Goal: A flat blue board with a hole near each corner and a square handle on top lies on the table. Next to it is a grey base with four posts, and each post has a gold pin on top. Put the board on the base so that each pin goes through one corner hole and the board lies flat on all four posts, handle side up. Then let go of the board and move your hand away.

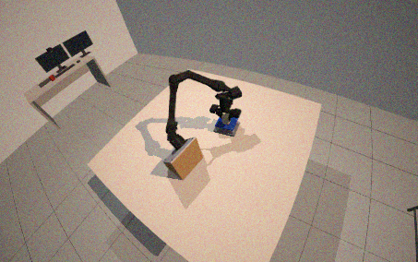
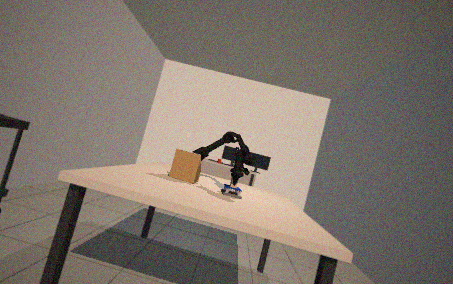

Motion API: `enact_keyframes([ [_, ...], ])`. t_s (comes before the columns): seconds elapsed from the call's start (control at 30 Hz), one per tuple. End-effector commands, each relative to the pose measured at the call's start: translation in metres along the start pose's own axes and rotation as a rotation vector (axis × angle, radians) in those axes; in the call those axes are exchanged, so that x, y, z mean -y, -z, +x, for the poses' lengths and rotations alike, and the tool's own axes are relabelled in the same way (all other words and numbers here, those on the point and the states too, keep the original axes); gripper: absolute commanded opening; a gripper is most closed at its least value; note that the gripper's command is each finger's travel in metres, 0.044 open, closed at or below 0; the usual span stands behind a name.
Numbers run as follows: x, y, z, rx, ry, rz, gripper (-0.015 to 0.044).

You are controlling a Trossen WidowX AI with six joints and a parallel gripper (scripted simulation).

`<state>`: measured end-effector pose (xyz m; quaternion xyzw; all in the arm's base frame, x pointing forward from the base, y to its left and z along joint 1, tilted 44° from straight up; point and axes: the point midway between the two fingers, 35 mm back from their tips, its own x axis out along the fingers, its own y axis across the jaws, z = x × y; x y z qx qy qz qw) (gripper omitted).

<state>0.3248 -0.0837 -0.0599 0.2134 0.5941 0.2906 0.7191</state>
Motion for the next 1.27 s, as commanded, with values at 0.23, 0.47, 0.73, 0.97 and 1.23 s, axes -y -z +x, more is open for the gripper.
enact_keyframes([
  [0.23, 0.0, 0.0, 0.0, 0.0, 0.0, 0.0, 0.0341],
  [0.47, 0.001, 0.0, -0.023, 0.0, 0.001, 0.001, 0.044],
  [0.73, 0.001, 0.001, -0.063, 0.001, 0.0, 0.006, 0.044],
  [0.97, 0.0, 0.004, -0.085, 0.003, -0.003, 0.01, 0.044],
  [1.23, 0.0, 0.004, -0.085, 0.003, -0.003, 0.01, 0.044],
])
